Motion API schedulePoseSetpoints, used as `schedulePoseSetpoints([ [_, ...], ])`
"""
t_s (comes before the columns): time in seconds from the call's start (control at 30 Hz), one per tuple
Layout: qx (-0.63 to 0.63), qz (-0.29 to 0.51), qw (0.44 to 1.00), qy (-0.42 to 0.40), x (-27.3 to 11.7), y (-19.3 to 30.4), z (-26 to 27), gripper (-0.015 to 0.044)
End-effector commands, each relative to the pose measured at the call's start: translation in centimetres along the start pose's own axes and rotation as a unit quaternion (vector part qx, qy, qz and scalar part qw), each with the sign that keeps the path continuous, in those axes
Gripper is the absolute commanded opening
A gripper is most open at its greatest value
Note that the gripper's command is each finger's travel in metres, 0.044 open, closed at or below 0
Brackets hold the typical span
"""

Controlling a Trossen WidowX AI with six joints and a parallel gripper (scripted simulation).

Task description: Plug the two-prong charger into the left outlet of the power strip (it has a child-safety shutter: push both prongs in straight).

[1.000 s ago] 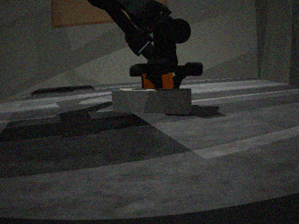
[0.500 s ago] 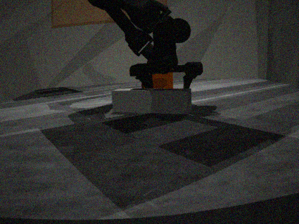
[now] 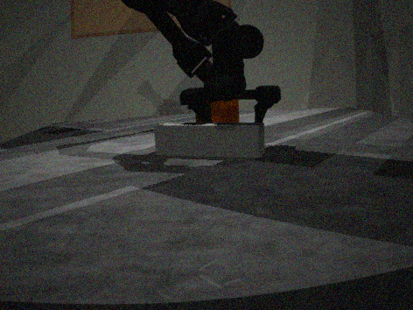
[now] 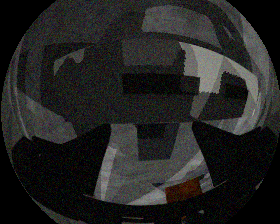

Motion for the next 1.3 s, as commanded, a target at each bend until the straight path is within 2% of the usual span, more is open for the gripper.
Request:
schedulePoseSetpoints([
  [0.0,0.002,-0.002,1.0,0.002,0.1,0.3,-0.1,0.044],
  [1.27,0.006,-0.006,1.0,0.0,0.2,2.7,-0.3,0.044],
])
Point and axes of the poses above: the point midway between the two fingers, 35 mm back from their tips, its own x axis out along the fingers, its own z axis across the jaws, y = z × x, the point moved 8 cm from there along -x, back along the fingers, and after that the axes turned 10 degrees about x, right-handed, at the moved point
